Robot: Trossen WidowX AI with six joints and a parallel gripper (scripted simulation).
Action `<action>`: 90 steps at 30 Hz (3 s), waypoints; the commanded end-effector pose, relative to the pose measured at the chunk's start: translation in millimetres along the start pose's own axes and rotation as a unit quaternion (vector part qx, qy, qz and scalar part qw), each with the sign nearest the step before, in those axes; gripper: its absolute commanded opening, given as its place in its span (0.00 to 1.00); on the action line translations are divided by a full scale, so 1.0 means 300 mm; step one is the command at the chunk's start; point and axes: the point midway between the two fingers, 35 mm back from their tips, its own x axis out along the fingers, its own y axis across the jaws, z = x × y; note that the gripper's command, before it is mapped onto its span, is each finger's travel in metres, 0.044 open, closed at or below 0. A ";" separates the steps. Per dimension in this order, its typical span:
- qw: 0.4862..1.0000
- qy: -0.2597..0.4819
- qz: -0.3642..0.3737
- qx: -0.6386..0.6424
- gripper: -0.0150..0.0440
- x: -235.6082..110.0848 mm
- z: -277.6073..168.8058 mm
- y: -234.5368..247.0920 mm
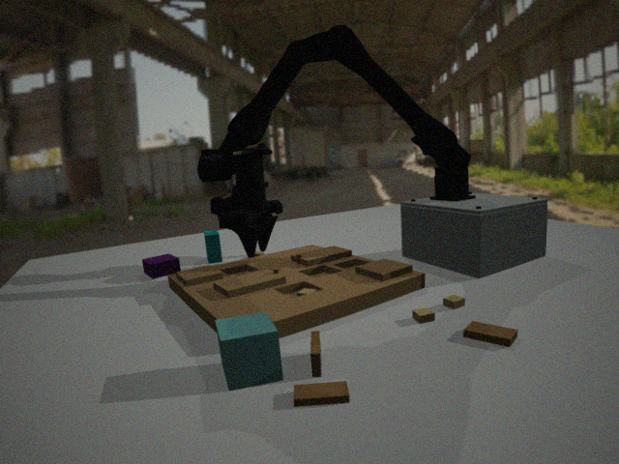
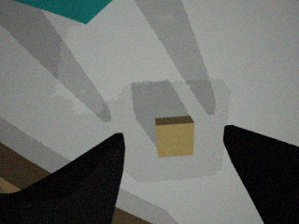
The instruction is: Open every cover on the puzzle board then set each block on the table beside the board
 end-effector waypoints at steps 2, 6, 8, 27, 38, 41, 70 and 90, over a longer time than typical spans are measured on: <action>1.000 0.000 0.000 0.000 0.97 -0.003 0.001 0.000; 1.000 0.000 0.000 0.000 1.00 -0.037 0.004 0.000; 1.000 0.000 0.000 -0.001 1.00 -0.058 0.005 0.000; 1.000 0.001 0.000 -0.003 1.00 -0.252 -0.002 0.000; 0.996 0.006 0.006 -0.090 0.60 -0.252 -0.046 0.139; 0.991 0.007 0.007 -0.137 0.47 -0.252 -0.061 0.181; 0.860 0.002 0.012 -0.510 0.25 -0.261 -0.375 0.652; 0.780 0.000 0.014 -0.625 0.25 -0.266 -0.623 0.835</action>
